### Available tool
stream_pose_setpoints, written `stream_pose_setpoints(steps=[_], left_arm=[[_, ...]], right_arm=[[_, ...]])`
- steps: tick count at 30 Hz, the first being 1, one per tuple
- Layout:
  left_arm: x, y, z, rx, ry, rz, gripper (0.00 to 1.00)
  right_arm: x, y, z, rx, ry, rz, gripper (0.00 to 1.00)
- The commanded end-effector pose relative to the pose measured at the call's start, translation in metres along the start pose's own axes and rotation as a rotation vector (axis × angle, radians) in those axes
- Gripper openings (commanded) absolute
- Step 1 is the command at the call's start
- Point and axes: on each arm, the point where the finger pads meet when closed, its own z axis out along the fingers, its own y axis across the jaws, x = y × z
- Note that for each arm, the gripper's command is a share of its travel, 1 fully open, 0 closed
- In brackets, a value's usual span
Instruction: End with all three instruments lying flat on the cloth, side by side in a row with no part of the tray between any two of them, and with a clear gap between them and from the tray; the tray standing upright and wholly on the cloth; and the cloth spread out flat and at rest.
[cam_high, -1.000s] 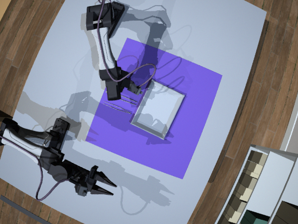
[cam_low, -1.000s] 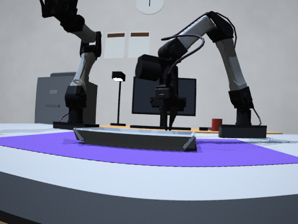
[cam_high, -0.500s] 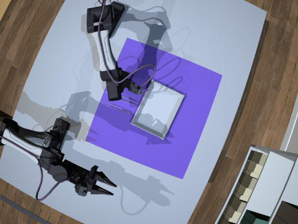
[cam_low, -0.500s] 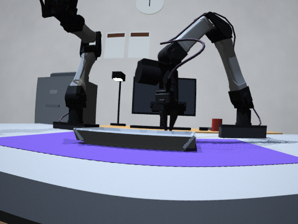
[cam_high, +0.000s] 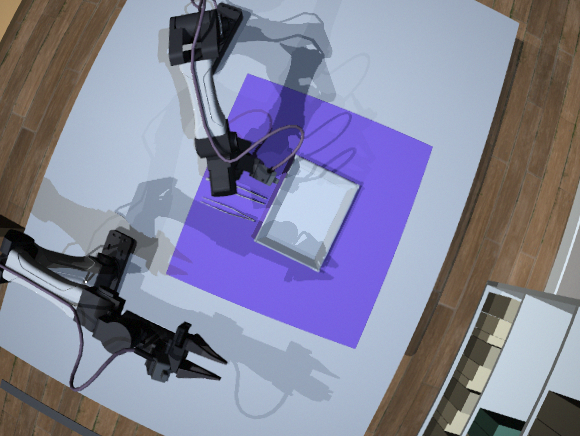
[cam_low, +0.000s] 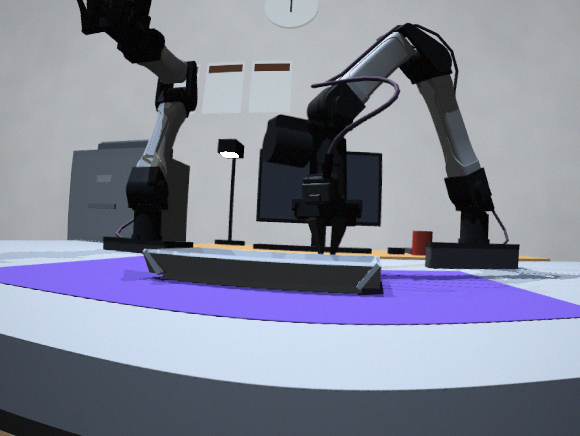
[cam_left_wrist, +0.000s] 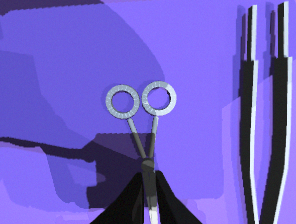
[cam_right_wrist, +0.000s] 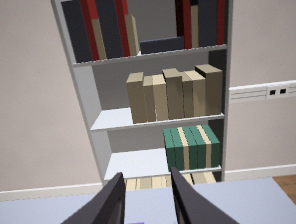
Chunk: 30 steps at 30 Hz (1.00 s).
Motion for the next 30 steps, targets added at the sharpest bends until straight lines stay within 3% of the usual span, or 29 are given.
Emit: stream_pose_setpoints(steps=[1,9,10,14,20,21,24,30], left_arm=[[0.000,-0.006,0.008,0.014,0.012,-0.017,0.11],[0.000,-0.006,0.008,0.014,0.012,-0.017,0.11],[-0.006,-0.007,-0.022,0.040,-0.003,-0.022,0.11],[-0.006,-0.005,-0.025,0.031,0.001,-0.020,0.11],[0.002,0.002,-0.004,-0.002,0.020,-0.014,0.11],[-0.006,-0.001,-0.036,0.022,0.007,-0.018,0.11],[-0.009,-0.007,-0.033,0.044,-0.007,-0.023,0.11],[-0.009,0.003,-0.063,0.013,0.010,-0.017,0.11]], right_arm=[[-0.022,0.002,-0.003,-0.014,-0.086,0.008,0.33],[-0.022,0.002,-0.003,-0.014,-0.086,0.008,0.33],[-0.022,0.002,-0.003,-0.014,-0.086,0.008,0.33],[-0.022,0.002,-0.003,-0.014,-0.086,0.008,0.33],[-0.022,0.002,-0.003,-0.014,-0.086,0.008,0.33],[-0.022,0.002,-0.003,-0.014,-0.086,0.008,0.33],[-0.022,0.002,-0.003,-0.014,-0.086,0.008,0.33],[-0.022,0.002,-0.003,-0.014,-0.086,0.008,0.33]])
